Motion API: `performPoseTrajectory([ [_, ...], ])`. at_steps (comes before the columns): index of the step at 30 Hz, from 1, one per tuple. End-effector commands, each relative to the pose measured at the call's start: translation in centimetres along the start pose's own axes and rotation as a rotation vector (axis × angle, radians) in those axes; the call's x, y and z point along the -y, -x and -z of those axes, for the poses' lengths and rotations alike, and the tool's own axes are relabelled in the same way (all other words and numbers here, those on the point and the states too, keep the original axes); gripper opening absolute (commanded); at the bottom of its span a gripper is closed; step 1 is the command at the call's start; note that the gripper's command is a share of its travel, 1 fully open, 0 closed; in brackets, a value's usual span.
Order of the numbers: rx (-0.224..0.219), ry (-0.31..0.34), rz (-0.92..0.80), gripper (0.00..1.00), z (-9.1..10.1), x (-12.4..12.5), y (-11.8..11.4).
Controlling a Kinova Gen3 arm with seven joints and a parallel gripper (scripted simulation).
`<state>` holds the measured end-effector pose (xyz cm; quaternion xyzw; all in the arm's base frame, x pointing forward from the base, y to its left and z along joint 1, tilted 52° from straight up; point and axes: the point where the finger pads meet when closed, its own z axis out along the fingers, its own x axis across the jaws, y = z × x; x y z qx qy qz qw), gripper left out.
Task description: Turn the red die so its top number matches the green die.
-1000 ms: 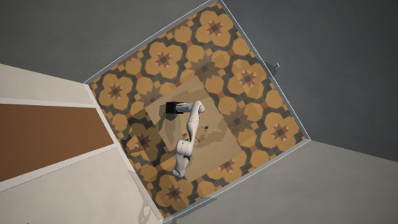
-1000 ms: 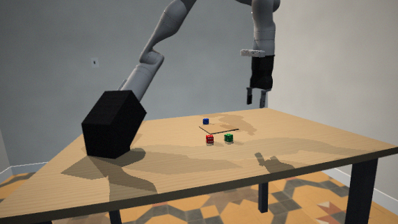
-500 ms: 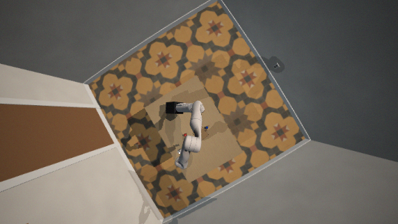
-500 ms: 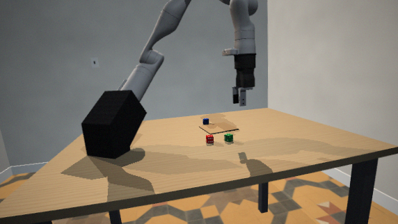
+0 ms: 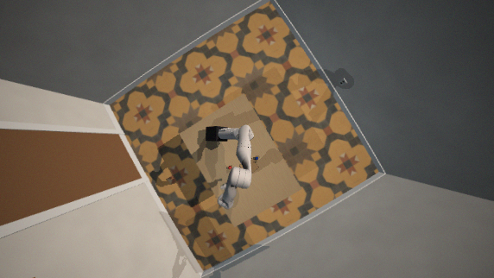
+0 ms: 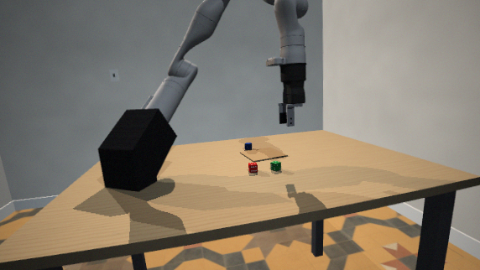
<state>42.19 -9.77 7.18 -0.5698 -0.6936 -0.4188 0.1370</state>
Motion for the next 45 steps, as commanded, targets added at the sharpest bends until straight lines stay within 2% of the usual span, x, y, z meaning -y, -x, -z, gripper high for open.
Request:
performPoseTrajectory([
  [1, 0.002, 0.001, 0.0, 1.0, 0.1, 0.0, 0.1],
  [10, 0.002, 0.001, 0.0, 1.0, -0.2, 0.0, 0.1],
  [16, 0.002, 0.001, 0.0, 1.0, -2.4, 0.0, 0.1],
  [18, 0.002, 0.001, 0.0, 1.0, -2.4, 0.0, 0.1],
  [27, 0.002, 0.001, 0.0, 1.0, -8.3, -0.1, 0.1],
  [31, 0.002, 0.001, 0.0, 1.0, -10.0, -0.1, 0.1],
  [45, 0.002, 0.001, 0.0, 1.0, -10.5, -0.1, 0.1],
])
